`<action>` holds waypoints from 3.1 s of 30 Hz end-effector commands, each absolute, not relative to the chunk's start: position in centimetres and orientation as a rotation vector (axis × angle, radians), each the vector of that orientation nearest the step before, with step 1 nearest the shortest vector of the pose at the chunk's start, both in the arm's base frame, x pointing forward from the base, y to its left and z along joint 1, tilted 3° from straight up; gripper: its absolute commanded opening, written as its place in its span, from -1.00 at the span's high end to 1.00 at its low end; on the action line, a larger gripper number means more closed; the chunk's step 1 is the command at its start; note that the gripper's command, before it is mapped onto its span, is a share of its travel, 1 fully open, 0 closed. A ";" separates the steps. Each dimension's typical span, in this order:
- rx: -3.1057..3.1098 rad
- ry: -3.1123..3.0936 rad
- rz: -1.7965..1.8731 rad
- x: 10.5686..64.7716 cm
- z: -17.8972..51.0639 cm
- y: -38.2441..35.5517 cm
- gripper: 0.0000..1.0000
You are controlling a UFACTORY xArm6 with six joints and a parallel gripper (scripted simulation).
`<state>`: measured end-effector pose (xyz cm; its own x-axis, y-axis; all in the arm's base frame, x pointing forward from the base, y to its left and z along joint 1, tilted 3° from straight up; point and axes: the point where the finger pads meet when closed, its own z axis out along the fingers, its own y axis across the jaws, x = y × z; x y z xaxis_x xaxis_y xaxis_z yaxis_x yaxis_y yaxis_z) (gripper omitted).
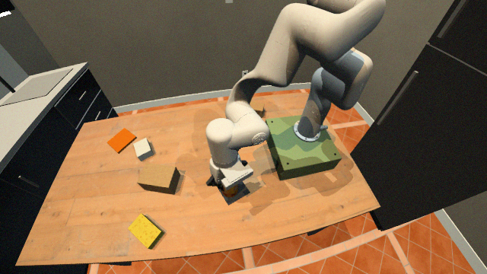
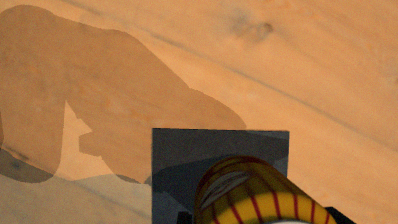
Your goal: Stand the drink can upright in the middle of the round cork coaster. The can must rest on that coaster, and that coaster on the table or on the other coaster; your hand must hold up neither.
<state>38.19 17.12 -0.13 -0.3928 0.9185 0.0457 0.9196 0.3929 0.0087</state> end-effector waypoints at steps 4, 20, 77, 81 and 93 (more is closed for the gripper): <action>-1.712 -2.594 -0.052 38.2 -0.1 17.1 1.00; -1.712 -2.594 -0.052 38.2 -0.1 17.1 1.00; -1.712 -2.594 -0.053 39.0 9.6 15.3 1.00; -1.712 -2.595 -0.053 39.4 9.6 14.2 1.00; -1.713 -2.596 -0.051 40.8 9.4 10.1 1.00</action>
